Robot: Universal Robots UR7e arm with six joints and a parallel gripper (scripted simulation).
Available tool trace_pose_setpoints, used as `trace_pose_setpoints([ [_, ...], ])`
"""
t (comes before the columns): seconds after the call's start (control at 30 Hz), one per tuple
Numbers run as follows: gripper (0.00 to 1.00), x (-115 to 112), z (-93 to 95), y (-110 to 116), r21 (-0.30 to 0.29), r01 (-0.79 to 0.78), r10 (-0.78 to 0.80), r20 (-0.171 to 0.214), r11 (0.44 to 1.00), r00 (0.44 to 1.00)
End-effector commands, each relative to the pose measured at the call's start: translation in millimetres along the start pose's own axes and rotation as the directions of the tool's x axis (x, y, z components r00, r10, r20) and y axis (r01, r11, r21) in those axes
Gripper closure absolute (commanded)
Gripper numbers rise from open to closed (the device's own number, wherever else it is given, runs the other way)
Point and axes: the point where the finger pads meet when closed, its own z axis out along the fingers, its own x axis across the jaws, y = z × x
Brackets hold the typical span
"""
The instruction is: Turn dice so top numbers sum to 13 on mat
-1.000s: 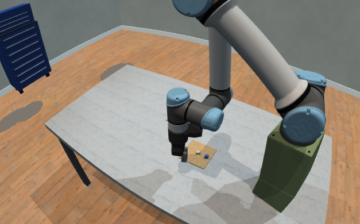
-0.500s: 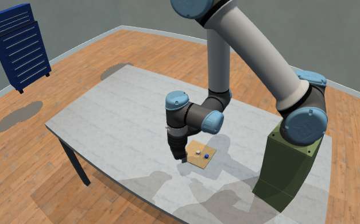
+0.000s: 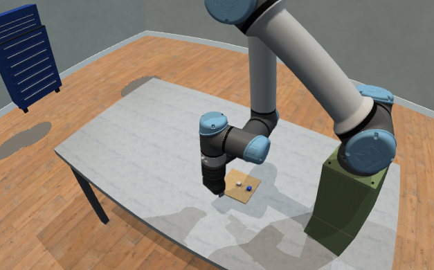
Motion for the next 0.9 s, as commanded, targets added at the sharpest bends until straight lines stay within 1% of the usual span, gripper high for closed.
trace_pose_setpoints([
  [0.0, 0.66, -0.8, -0.2, 1.2, -0.002, 0.049, -0.049, 0.001, 0.999, 0.999],
  [0.5, 0.66, -0.8, 0.1, 1.5, -0.009, 0.070, -0.070, 0.000, 0.997, 0.998],
  [0.6, 0.66, -0.7, 0.5, 1.0, -0.030, 0.070, -0.070, -0.001, 0.997, 0.998],
  [0.7, 0.66, -0.6, 1.0, 0.4, -0.070, 0.069, -0.070, -0.002, 0.995, 0.998],
  [0.77, 0.66, -0.7, 0.8, 0.0, -0.107, 0.069, -0.070, -0.001, 0.992, 0.998],
  [0.83, 0.66, -0.7, 0.8, 0.0, -0.107, 0.069, -0.070, -0.001, 0.992, 0.998],
  [0.87, 0.66, -0.9, 0.4, -0.1, -0.129, 0.070, -0.070, 0.000, 0.989, 0.998],
])
